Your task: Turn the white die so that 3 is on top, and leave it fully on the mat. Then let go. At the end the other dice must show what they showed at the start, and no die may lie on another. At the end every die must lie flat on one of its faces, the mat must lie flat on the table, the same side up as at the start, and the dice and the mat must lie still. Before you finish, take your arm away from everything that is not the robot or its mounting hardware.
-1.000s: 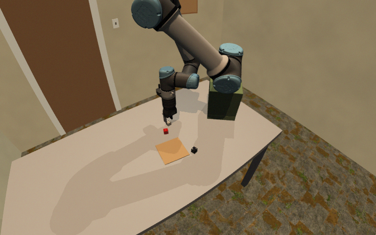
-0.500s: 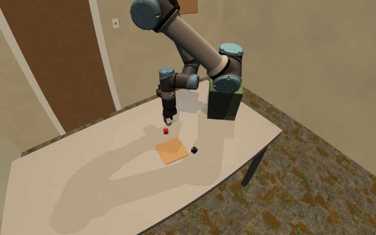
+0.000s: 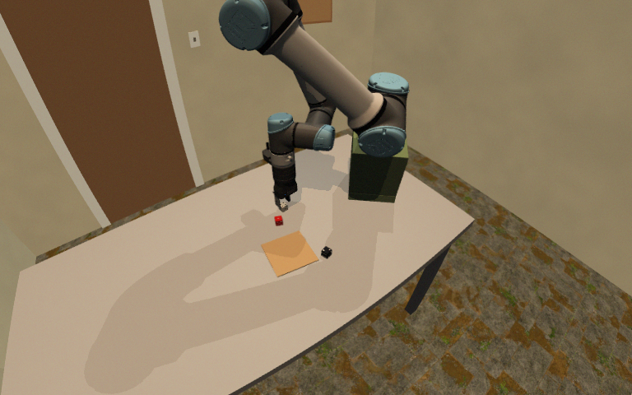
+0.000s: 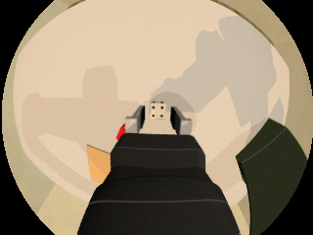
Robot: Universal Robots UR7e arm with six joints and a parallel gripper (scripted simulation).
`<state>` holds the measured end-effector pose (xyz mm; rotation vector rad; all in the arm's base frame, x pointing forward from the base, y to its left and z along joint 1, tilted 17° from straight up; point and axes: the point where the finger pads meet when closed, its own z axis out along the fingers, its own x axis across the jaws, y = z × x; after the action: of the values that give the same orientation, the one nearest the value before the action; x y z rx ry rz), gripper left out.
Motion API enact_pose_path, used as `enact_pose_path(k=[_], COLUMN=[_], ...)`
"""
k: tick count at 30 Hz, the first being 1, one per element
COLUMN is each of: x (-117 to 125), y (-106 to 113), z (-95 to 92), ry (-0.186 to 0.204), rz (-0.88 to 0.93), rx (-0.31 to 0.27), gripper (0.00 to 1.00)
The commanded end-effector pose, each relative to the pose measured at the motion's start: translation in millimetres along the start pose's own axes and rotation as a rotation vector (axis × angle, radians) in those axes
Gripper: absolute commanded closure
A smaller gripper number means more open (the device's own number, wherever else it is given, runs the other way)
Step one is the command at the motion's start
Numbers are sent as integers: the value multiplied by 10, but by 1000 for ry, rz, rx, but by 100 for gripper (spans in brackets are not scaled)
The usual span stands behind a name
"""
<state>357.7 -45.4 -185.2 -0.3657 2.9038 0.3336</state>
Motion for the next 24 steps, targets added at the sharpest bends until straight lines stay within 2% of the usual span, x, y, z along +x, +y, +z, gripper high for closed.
enact_pose_path(k=[1,24], x=[-2,-2], y=[-3,-3], z=[-3,21], ry=[-1,-1], rz=[0,0], rx=[1,1], gripper=[21,21])
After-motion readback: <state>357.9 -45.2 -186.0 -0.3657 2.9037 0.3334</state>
